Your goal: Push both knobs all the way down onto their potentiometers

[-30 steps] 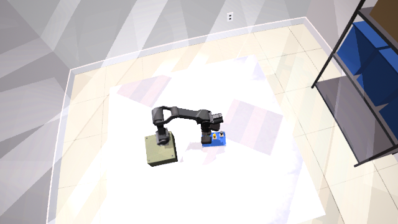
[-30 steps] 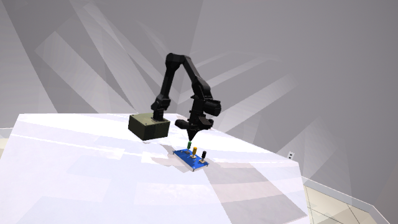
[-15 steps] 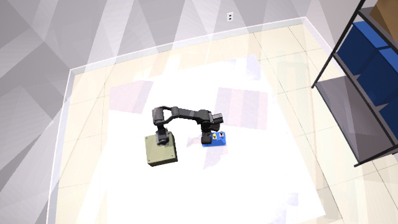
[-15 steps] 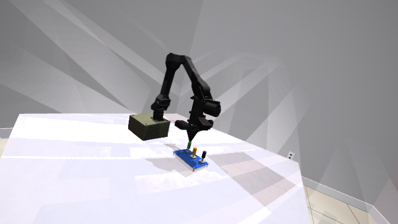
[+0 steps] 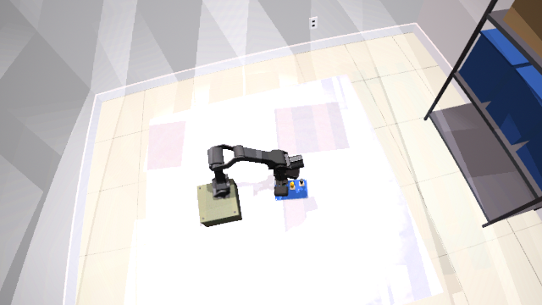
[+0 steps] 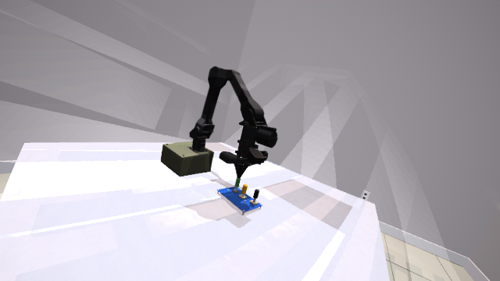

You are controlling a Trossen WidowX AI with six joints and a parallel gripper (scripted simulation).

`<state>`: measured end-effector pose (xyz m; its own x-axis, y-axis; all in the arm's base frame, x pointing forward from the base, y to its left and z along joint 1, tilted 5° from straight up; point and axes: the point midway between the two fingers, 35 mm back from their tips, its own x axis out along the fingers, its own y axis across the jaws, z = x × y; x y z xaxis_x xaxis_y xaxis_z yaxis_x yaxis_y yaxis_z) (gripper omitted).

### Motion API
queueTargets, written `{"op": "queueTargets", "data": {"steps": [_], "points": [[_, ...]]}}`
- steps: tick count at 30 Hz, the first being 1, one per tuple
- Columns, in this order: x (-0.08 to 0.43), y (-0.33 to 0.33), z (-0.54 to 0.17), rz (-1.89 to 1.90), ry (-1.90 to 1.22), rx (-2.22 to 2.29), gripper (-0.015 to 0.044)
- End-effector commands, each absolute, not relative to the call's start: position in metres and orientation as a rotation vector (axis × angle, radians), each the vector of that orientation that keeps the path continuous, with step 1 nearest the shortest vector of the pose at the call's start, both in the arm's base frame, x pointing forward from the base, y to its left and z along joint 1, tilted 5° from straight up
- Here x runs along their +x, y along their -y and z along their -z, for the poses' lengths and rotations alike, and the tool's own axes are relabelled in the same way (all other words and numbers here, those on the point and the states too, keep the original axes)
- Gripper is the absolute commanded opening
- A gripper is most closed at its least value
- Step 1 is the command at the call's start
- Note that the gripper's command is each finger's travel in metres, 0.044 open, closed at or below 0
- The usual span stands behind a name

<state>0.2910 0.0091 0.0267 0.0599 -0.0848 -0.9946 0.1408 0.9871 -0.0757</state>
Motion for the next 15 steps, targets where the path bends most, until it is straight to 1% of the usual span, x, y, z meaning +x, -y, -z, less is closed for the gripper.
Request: {"op": "queueTargets", "data": {"steps": [1, 15], "points": [[0.2907, -0.0099, -0.0268, 0.164, -1.506, 0.046, 0.0], [0.2909, -0.0097, -0.0237, 0.164, -1.506, 0.046, 0.0]]}}
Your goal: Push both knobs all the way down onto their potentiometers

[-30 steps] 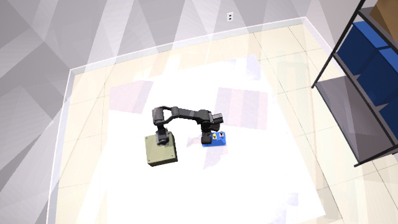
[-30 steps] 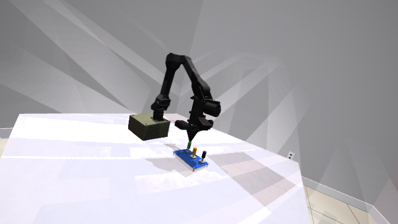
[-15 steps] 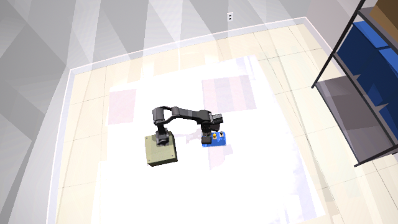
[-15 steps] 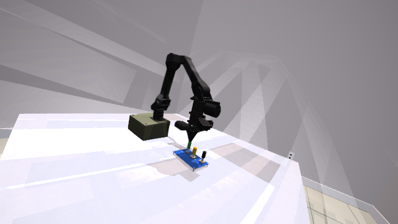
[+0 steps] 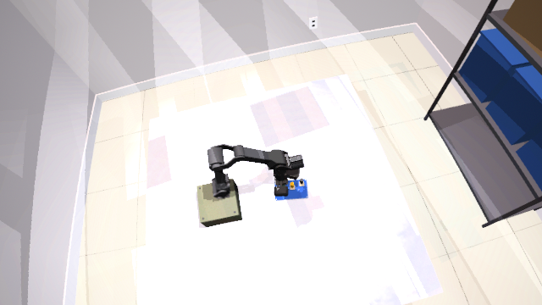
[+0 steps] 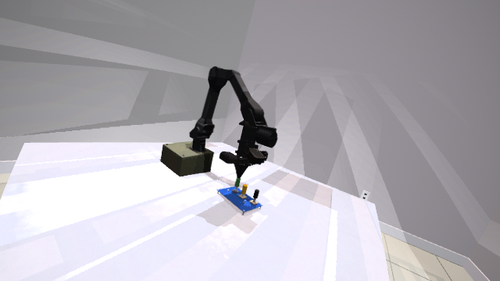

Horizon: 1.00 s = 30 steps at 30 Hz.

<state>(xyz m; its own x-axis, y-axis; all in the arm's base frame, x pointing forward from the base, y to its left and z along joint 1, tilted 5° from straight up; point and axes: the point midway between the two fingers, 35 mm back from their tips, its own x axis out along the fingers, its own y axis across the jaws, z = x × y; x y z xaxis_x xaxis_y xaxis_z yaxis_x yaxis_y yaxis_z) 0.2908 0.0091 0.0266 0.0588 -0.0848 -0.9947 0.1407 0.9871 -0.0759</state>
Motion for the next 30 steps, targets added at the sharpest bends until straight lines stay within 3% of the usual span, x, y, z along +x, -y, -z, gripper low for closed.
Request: {"op": "queueTargets", "data": {"steps": [1, 30], "points": [[0.2909, -0.0096, -0.0226, 0.164, -1.506, 0.046, 0.0], [0.2913, -0.0088, -0.0134, 0.164, -1.506, 0.045, 0.0]]}}
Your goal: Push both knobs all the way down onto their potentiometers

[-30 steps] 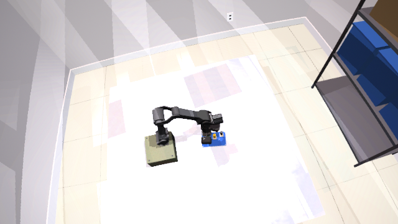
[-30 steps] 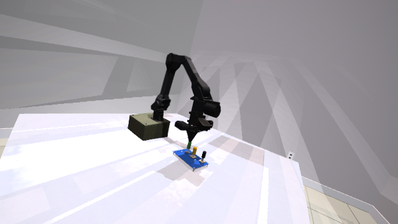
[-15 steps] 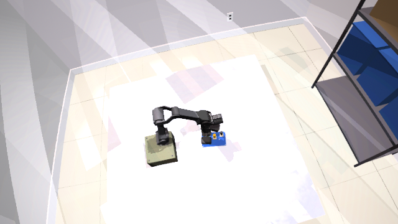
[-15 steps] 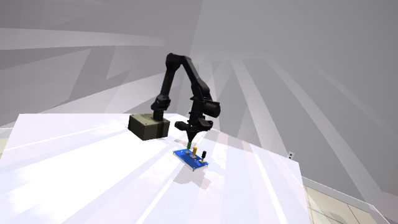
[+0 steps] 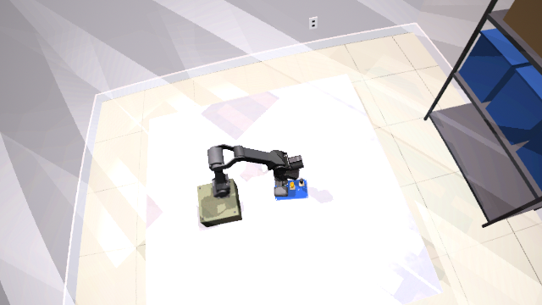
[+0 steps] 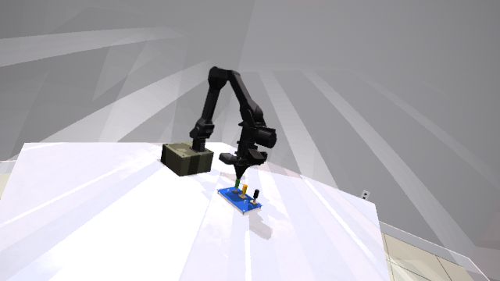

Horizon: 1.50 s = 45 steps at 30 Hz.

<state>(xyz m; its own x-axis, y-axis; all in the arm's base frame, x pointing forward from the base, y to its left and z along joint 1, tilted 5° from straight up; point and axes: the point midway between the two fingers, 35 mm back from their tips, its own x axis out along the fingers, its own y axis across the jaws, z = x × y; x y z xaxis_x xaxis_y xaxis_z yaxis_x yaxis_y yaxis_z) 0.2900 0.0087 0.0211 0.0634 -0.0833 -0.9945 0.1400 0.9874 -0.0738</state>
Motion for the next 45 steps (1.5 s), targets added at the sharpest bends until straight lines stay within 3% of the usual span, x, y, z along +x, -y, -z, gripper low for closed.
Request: {"op": "queueTargets", "data": {"steps": [1, 45], "points": [[0.2914, -0.0087, -0.0125, 0.164, -1.506, 0.045, 0.0], [0.2918, -0.0082, -0.0052, 0.164, -1.506, 0.045, 0.0]]}}
